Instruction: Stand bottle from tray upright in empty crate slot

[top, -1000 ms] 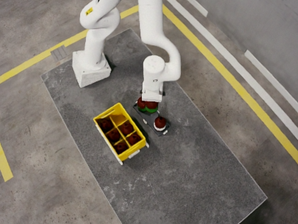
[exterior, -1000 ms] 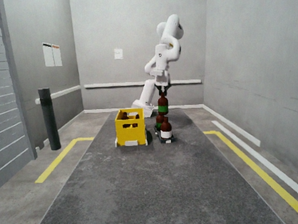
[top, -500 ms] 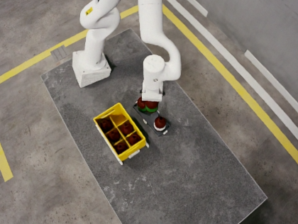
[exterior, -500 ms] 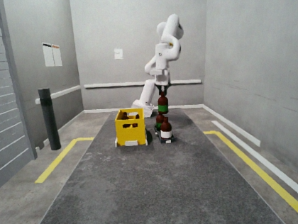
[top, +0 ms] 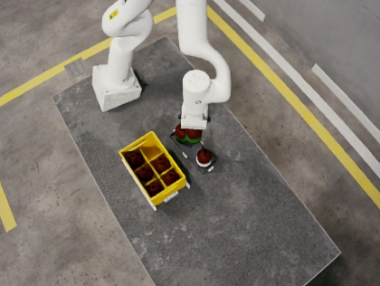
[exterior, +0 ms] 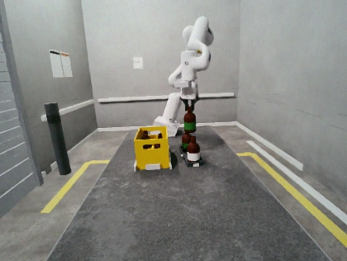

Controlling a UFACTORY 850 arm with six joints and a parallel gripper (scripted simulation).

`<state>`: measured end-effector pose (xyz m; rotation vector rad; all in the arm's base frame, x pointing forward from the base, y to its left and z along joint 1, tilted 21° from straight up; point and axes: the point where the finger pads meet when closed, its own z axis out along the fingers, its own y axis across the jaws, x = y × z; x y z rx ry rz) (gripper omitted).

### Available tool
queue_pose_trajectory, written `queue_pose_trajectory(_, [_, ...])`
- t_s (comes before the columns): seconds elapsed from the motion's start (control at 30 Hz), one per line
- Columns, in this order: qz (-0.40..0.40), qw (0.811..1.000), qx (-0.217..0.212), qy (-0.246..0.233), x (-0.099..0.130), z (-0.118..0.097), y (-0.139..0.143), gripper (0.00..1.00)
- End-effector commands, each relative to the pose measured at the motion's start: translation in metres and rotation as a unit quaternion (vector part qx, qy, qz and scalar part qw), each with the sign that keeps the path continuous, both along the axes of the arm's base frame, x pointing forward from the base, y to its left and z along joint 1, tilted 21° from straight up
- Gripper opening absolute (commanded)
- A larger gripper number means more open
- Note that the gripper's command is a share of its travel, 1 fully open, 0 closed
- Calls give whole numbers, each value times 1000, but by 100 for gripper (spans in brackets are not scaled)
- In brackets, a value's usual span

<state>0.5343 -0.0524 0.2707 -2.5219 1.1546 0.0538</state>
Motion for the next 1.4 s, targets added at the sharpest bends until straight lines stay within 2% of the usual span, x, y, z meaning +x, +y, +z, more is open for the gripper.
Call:
queue_pose_trajectory(0.0, [0,1000,0,-1,1,2,-1,0])
queue_pose_trajectory(0.77, [0,1000,0,-1,-2,20,-7,0])
queue_pose_trajectory(1.37, [0,1000,0,-1,-2,21,-8,0])
